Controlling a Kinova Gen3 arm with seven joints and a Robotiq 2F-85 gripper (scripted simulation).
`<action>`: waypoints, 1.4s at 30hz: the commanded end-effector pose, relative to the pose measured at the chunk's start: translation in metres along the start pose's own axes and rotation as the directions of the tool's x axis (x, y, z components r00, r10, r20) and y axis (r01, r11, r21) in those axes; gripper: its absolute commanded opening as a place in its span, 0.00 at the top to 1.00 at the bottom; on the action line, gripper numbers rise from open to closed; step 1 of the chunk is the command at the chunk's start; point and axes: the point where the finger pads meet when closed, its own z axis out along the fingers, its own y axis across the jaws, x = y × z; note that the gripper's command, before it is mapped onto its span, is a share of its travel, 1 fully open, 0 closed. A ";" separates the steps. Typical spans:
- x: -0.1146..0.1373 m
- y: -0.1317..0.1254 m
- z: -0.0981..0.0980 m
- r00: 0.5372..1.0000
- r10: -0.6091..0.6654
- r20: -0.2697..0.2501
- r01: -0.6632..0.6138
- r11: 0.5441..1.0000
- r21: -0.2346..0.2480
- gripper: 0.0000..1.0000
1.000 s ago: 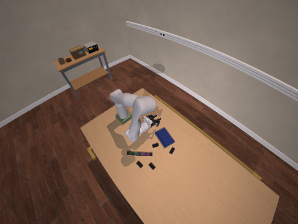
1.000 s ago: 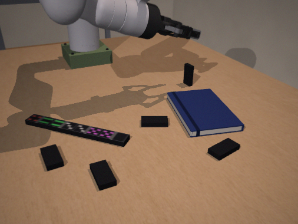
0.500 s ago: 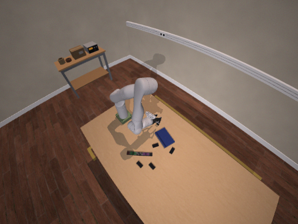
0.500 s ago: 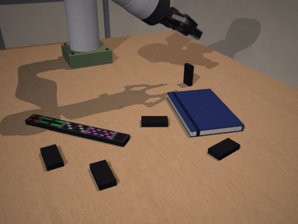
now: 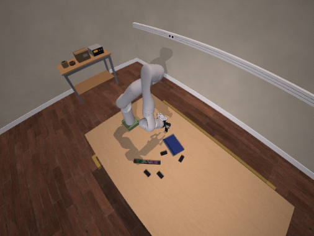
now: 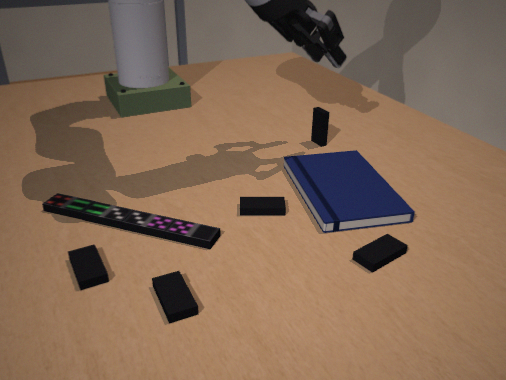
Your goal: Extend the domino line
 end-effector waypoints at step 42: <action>0.008 -0.001 0.009 0.841 -0.076 0.536 0.045 0.996 0.071 0.51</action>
